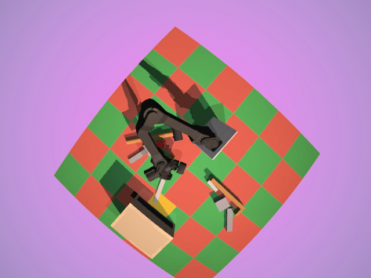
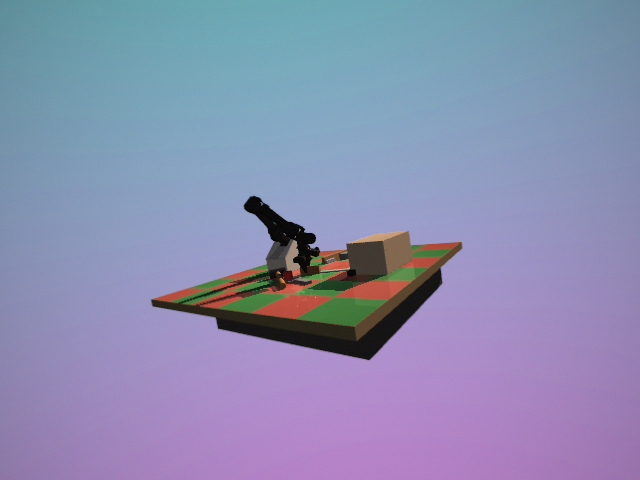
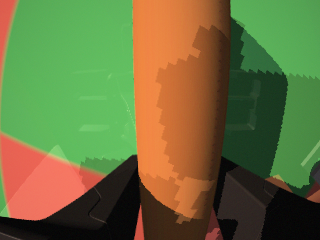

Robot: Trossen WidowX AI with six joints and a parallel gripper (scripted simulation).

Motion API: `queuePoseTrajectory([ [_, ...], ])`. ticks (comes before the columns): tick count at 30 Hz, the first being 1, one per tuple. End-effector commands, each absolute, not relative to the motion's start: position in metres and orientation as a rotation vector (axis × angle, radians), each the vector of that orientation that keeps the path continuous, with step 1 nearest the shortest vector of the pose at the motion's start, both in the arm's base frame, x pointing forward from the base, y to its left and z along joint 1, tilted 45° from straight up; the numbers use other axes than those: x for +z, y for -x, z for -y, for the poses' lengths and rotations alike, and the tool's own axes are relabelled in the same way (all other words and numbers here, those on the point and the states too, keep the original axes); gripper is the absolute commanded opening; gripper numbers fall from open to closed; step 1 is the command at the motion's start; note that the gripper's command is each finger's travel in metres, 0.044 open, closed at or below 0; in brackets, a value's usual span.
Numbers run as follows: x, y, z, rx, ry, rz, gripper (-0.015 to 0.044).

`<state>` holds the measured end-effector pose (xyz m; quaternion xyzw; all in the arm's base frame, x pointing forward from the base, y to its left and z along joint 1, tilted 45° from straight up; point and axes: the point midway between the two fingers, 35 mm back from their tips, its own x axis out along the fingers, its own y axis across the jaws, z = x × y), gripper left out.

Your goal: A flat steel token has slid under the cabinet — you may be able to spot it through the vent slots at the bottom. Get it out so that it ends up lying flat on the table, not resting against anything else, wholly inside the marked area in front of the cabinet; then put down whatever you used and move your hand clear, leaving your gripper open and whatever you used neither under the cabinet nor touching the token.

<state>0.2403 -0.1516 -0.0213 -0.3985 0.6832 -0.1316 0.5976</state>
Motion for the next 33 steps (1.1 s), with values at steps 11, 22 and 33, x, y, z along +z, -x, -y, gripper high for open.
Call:
queuePoseTrajectory([
  [11, -0.008, -0.244, 0.162, -0.316, 0.929, -1.573, 0.0],
  [22, 0.003, -0.249, 0.173, -0.317, 0.929, -1.573, 0.0],
  [33, 0.007, -0.251, 0.176, -0.317, 0.93, -1.572, 0.0],
])
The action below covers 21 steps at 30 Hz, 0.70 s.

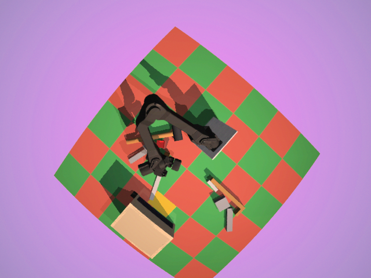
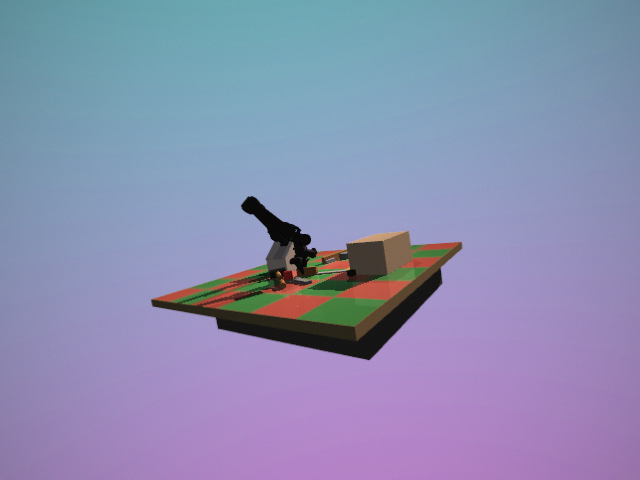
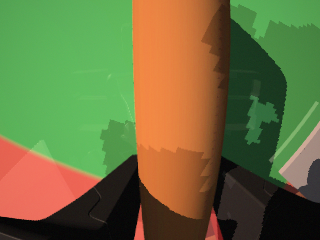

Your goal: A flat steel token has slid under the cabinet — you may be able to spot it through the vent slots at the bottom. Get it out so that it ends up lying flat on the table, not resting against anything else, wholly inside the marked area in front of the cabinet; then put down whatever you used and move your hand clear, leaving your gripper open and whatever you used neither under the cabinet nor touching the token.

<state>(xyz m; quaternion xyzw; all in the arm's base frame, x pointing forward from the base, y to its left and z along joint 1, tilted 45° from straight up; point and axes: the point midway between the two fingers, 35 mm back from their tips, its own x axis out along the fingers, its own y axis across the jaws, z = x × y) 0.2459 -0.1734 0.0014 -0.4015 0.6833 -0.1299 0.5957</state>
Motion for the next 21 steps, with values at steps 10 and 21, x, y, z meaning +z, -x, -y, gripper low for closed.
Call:
queuePoseTrajectory([
  [10, 0.0042, -0.2471, 0.1758, -0.308, 0.932, -1.585, 0.0105],
  [21, 0.0042, -0.2471, 0.1758, -0.308, 0.935, -1.581, 0.0253],
])
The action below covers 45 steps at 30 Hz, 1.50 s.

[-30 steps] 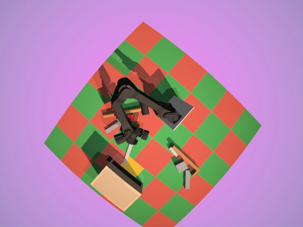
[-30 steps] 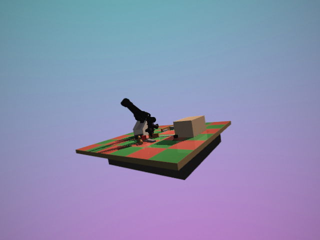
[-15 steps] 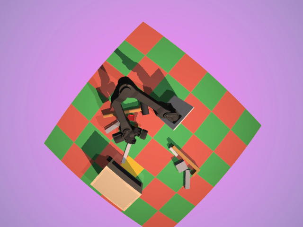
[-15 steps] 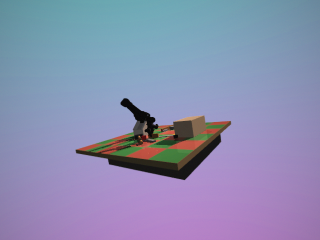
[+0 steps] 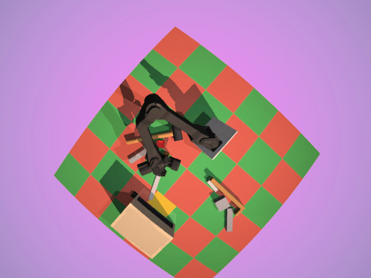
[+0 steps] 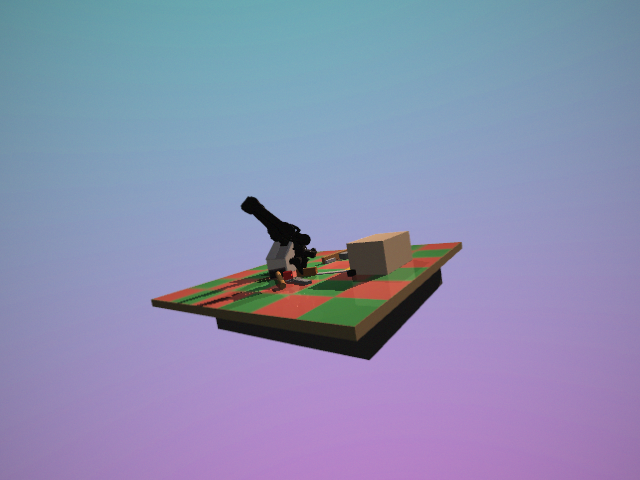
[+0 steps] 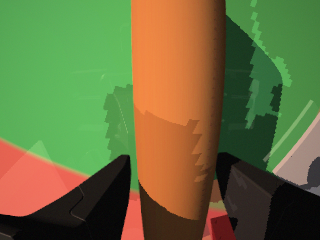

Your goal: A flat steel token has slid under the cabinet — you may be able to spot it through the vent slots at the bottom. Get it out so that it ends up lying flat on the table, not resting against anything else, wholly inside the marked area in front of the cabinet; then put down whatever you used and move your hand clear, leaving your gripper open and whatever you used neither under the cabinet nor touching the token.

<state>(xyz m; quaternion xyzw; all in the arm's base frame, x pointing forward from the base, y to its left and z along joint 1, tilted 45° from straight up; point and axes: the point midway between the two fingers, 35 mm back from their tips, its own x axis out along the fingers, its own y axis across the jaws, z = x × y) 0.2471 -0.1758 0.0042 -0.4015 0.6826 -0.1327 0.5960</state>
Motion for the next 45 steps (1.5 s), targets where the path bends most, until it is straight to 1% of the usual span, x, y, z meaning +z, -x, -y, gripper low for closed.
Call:
queuePoseTrajectory([
  [1, 0.0042, -0.2471, 0.1758, -0.309, 0.937, -1.577, 0.027],
  [17, 0.0018, -0.2444, 0.1794, -0.308, 0.939, -1.577, 0.027],
  [20, 0.0049, -0.2481, 0.1792, -0.321, 0.934, -1.572, 0.0191],
  [33, 0.0049, -0.2481, 0.1792, -0.321, 0.934, -1.572, 0.0104],
  [37, 0.0049, -0.2481, 0.1792, -0.321, 0.934, -1.572, 0.0],
  [45, 0.0035, -0.2529, 0.1776, -0.323, 0.929, -1.57, 0.0],
])
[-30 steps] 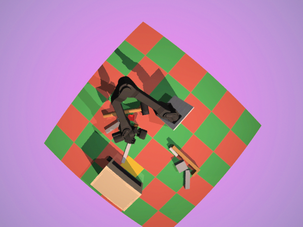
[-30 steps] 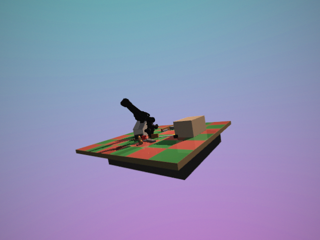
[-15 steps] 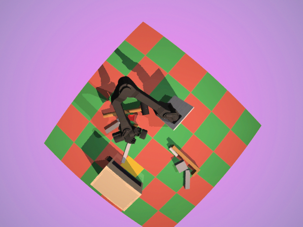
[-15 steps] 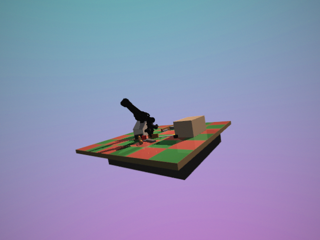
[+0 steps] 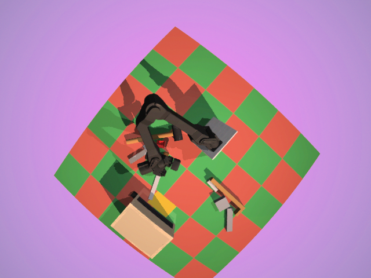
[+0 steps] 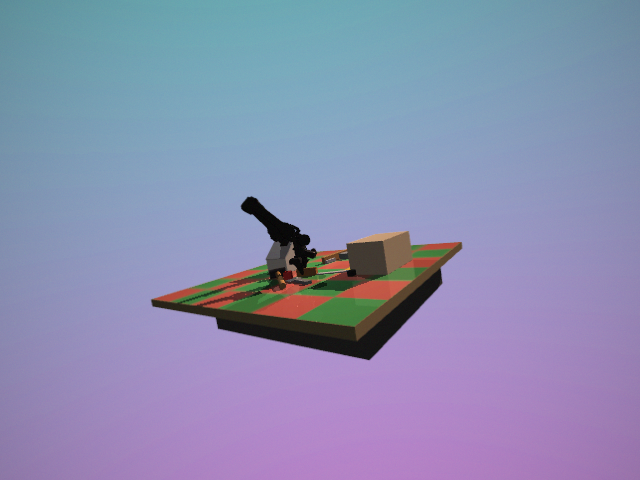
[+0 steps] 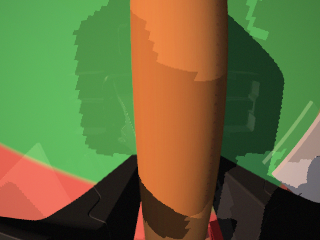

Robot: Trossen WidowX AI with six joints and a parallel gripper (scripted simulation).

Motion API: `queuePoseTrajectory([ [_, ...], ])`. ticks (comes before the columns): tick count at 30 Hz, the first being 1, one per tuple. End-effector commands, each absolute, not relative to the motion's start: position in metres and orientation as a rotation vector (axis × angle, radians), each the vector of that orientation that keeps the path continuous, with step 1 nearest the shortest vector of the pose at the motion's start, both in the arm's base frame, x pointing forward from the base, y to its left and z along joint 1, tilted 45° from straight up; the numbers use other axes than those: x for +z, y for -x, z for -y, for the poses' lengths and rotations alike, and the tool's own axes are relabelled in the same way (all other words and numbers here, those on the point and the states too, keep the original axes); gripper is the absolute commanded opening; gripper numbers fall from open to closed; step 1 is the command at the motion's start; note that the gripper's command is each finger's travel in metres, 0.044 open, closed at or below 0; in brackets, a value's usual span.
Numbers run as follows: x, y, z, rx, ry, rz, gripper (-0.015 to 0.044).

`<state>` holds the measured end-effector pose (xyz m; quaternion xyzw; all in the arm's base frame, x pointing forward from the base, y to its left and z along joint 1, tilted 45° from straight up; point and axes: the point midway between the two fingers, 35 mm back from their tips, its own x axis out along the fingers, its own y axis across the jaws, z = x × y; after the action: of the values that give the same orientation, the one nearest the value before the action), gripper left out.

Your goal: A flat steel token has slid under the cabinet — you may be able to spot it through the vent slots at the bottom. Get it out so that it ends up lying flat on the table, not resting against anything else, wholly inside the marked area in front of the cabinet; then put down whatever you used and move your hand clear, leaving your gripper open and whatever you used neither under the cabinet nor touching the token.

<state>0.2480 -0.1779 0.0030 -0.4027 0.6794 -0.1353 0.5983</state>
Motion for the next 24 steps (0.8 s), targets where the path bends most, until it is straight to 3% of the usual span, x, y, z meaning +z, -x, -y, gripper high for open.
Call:
queuePoseTrajectory([
  [1, 0.003, -0.254, 0.177, -0.324, 0.928, -1.57, 0.0],
  [24, -0.006, -0.281, 0.167, -0.329, 0.916, -1.566, 0.0],
])
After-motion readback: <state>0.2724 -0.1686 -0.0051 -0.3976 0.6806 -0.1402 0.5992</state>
